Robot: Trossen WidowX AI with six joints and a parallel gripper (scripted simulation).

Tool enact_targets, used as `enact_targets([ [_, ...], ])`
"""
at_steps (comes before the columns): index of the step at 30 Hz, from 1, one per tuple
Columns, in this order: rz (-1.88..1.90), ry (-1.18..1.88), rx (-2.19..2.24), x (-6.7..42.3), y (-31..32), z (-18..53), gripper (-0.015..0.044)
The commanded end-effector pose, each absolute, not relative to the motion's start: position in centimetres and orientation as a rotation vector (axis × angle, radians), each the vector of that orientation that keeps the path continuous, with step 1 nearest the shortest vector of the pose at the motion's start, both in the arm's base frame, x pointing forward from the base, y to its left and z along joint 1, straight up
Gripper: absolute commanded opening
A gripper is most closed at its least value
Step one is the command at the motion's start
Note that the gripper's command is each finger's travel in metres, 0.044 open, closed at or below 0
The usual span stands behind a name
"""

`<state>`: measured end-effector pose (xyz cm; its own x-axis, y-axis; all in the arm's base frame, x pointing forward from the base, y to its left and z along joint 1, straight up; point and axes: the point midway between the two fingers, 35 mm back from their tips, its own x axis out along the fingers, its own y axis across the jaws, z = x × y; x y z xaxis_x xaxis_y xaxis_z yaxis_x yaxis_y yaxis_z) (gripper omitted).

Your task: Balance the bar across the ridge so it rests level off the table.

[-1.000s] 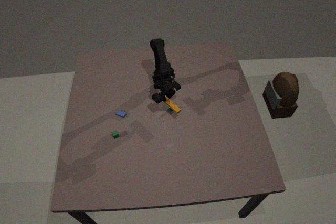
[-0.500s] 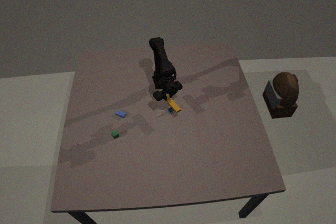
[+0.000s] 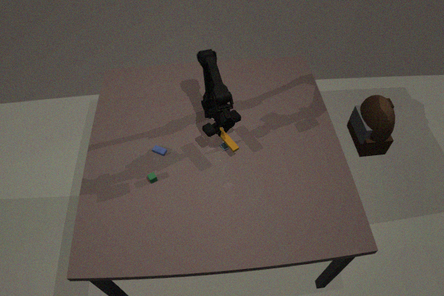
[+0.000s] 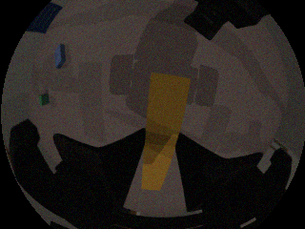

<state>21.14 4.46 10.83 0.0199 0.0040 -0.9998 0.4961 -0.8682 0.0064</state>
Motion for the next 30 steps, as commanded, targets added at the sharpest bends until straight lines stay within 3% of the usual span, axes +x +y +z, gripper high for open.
enact_targets([
  [1, -1.914, 0.507, 1.951, 21.10, 4.48, 10.12, 0.0000],
  [30, -1.914, 0.507, 1.951, 21.08, 4.51, 9.67, 0.0000],
])
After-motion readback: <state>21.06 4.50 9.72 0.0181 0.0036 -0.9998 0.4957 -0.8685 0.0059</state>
